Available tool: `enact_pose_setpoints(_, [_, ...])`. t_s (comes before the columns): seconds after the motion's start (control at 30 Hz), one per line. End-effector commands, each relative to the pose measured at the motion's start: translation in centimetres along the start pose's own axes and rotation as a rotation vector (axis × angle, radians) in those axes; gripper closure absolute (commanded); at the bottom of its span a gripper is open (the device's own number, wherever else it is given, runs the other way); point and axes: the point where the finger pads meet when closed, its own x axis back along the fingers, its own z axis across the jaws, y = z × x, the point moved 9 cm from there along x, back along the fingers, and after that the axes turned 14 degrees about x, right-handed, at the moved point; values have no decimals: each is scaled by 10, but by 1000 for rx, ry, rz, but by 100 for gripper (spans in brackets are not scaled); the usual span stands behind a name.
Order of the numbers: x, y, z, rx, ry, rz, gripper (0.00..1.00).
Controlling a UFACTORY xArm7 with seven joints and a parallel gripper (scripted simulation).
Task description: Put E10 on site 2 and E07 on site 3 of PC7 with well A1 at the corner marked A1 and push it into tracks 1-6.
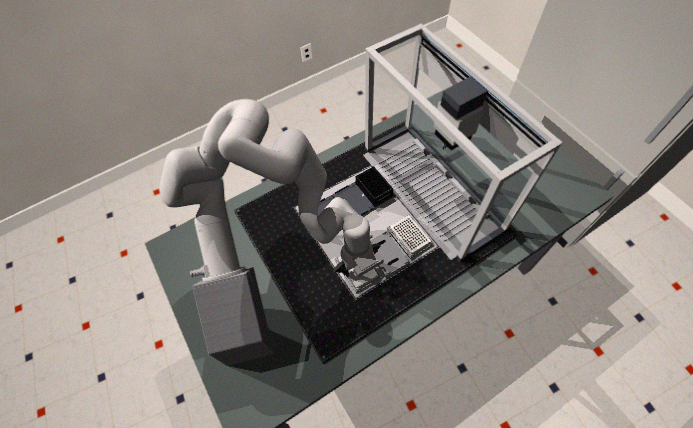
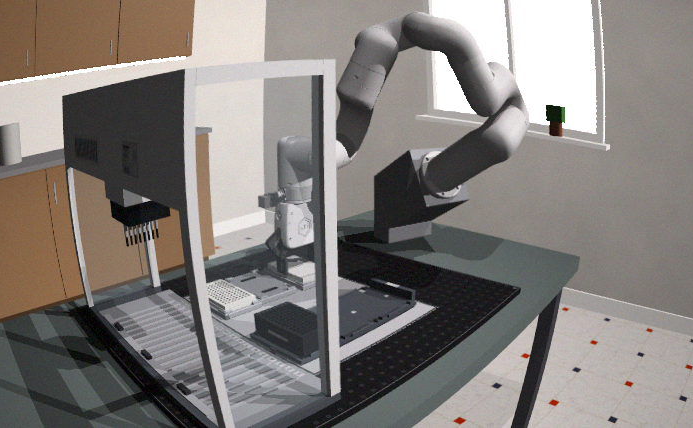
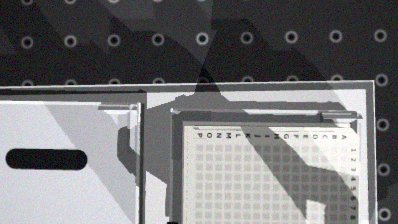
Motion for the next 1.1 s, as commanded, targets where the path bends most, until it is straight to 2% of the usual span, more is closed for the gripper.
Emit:
enact_pose_setpoints(0.0, [1,-1,0,0,-2,4,0])
enact_pose_setpoints(0.13, [1,-1,0,0,-2,4,0])
enact_pose_setpoints(0.17, [2,-1,0,0,-2,4,100])
enact_pose_setpoints(1.07, [2,-1,0,0,-2,3,100])
